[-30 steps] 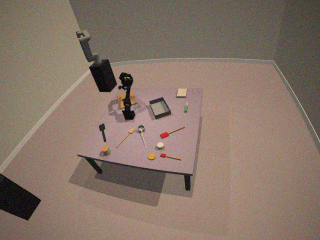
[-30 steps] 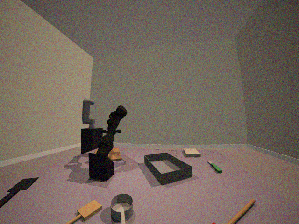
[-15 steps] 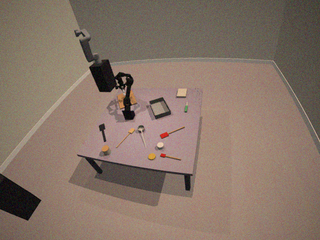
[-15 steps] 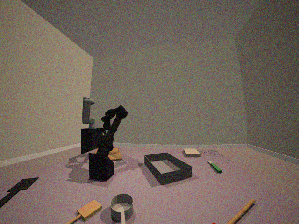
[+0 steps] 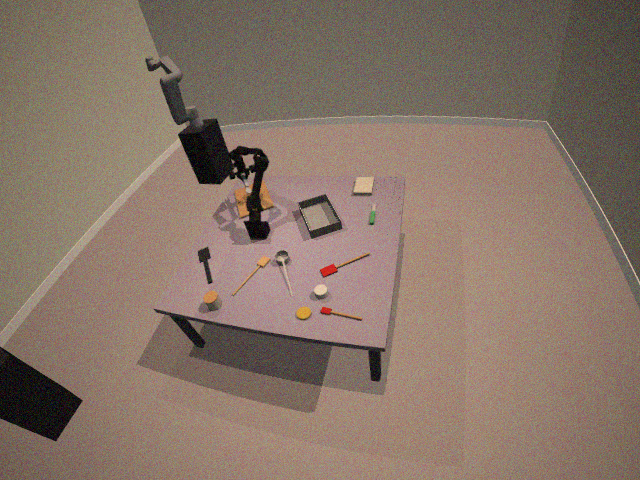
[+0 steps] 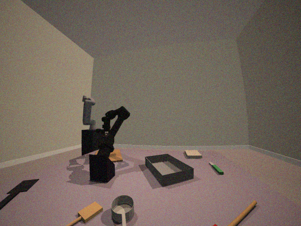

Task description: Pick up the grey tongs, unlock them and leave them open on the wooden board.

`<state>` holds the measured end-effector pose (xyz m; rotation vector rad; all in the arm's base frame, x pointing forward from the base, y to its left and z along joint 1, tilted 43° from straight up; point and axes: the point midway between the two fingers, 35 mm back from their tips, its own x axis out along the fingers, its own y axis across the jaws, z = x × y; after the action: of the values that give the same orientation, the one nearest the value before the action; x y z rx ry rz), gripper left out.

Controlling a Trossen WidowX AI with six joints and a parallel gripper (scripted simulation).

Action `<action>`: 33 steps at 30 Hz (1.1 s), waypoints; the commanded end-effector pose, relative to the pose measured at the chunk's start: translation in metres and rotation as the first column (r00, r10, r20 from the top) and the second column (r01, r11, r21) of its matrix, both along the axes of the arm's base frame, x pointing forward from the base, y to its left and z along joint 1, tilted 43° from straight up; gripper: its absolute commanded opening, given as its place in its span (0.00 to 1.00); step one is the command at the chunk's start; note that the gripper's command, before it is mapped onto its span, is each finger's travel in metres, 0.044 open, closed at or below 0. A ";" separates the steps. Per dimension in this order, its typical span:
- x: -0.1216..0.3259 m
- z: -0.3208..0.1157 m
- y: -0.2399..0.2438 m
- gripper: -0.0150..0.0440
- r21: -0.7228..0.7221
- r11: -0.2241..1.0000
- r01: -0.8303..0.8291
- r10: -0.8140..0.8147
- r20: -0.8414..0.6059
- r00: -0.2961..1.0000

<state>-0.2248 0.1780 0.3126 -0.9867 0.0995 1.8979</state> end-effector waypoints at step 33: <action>-0.014 0.023 -0.027 0.00 0.507 0.836 -0.212 0.370 -0.234 0.899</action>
<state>-0.2423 0.1554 0.3302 -0.4390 -0.2957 2.2017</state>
